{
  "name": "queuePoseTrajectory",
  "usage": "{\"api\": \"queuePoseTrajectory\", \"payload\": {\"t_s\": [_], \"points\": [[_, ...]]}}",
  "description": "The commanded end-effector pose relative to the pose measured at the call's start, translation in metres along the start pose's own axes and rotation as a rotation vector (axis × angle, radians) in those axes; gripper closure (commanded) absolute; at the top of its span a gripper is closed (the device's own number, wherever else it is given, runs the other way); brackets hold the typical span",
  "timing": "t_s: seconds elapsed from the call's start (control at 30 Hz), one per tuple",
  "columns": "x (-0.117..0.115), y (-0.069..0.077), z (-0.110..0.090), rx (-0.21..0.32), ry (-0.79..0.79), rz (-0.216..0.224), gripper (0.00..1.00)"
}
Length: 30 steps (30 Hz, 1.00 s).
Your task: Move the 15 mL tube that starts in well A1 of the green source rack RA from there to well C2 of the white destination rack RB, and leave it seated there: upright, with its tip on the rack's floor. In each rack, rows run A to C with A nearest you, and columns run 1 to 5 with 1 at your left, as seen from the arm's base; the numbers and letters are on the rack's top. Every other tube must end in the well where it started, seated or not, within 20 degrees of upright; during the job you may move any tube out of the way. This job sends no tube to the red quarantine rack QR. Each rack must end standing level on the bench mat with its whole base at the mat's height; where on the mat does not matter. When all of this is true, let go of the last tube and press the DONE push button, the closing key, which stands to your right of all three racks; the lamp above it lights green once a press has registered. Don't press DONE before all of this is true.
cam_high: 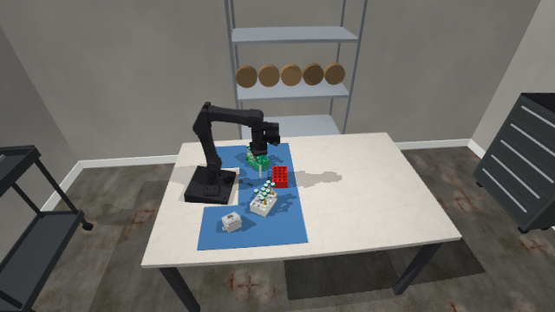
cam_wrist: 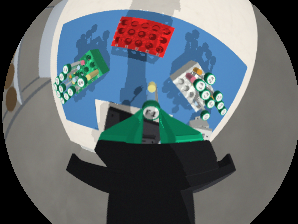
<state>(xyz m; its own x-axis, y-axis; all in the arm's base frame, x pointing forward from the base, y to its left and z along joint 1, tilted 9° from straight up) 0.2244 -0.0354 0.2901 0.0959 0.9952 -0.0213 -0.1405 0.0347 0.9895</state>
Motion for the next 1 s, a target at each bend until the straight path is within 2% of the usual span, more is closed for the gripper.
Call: {"api": "queuePoseTrajectory", "payload": {"t_s": [0.0,0.5,0.97], "points": [[0.007,0.006,0.005,-0.027,-0.034,-0.002,1.0],[0.045,0.006,0.024,-0.027,-0.035,-0.001,1.0],[0.045,0.007,0.024,-0.027,0.365,-0.006,1.0]]}}
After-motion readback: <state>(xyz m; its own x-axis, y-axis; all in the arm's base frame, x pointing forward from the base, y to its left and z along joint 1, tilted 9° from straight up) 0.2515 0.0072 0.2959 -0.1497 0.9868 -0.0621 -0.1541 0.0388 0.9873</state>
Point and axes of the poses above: the point where the finger pads meet when closed, its own y axis back along the fingers, its own x axis across the jaws, z = x × y, the point moved 10 cm from there along y, back along the fingers, and after that the axes turned 15 degrees about -y, right-handed, at the moved point
